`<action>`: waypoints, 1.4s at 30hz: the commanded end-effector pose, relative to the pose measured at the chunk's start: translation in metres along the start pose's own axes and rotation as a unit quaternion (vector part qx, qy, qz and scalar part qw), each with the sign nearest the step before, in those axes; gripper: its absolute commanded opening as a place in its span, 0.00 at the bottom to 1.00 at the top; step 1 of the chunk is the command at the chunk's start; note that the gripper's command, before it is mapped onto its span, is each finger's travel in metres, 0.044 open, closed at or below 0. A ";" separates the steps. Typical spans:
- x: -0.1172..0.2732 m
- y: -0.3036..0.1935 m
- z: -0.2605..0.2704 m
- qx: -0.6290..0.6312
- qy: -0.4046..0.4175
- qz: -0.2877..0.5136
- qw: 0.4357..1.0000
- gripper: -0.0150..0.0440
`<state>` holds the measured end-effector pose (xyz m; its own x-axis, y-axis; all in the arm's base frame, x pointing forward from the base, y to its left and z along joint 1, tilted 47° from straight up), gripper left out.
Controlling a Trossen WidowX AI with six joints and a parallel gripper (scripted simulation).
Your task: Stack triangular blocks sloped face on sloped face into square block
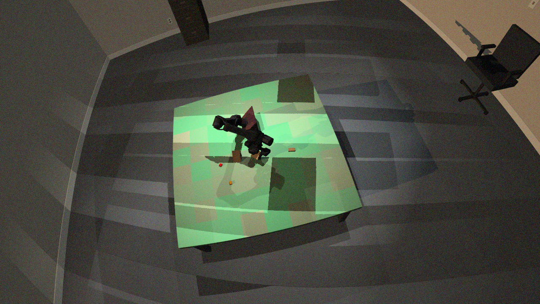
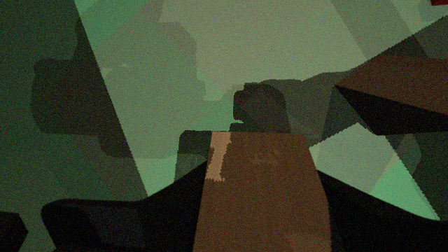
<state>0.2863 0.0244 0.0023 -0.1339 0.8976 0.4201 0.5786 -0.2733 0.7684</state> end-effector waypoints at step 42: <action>0.032 -0.018 0.003 0.000 0.001 -0.128 0.992 1.00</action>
<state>0.2677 0.0395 -0.0148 -0.2692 0.9419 0.2008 0.5326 -0.0281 0.8459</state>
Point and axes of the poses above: the point midway between the two fingers, 35 mm back from their tips, its own x axis back along the fingers, its own z axis across the jaws, y = z × x, the point moved 5 cm from there along x, back along the fingers
